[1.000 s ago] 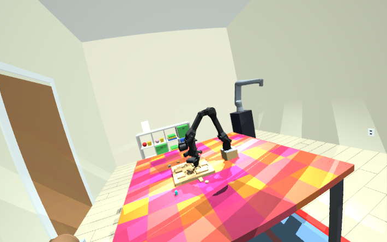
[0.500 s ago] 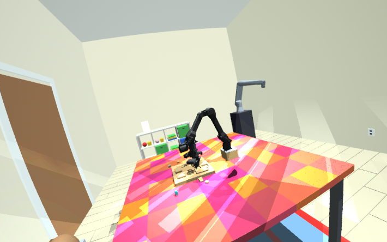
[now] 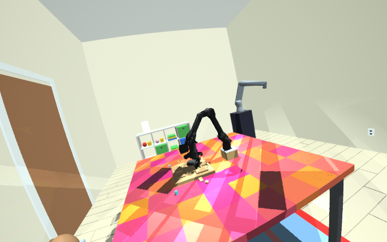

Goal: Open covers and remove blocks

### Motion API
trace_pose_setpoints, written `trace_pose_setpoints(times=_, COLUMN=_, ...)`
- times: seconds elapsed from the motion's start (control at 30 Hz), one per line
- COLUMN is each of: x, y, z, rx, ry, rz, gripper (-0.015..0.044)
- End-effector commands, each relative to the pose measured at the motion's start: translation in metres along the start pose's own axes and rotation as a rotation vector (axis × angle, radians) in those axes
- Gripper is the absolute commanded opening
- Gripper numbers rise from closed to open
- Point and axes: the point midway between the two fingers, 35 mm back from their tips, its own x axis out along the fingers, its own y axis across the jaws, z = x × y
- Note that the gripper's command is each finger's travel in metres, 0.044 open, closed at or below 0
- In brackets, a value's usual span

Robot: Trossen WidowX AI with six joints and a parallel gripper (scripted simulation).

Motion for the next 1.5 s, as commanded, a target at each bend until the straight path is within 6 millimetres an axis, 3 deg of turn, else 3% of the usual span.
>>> trace_pose_setpoints(times=0.0, x=0.0, y=0.0, z=0.0, rx=0.0, ry=0.0, rz=0.001, gripper=0.0104)
trace_pose_setpoints(times=0.13, x=0.0, y=0.0, z=0.0, rx=0.0, ry=0.0, rz=0.001, gripper=0.008)
trace_pose_setpoints(times=1.47, x=-0.05, y=0.001, z=0.001, rx=0.004, ry=0.001, rz=0.002, gripper=0.008)
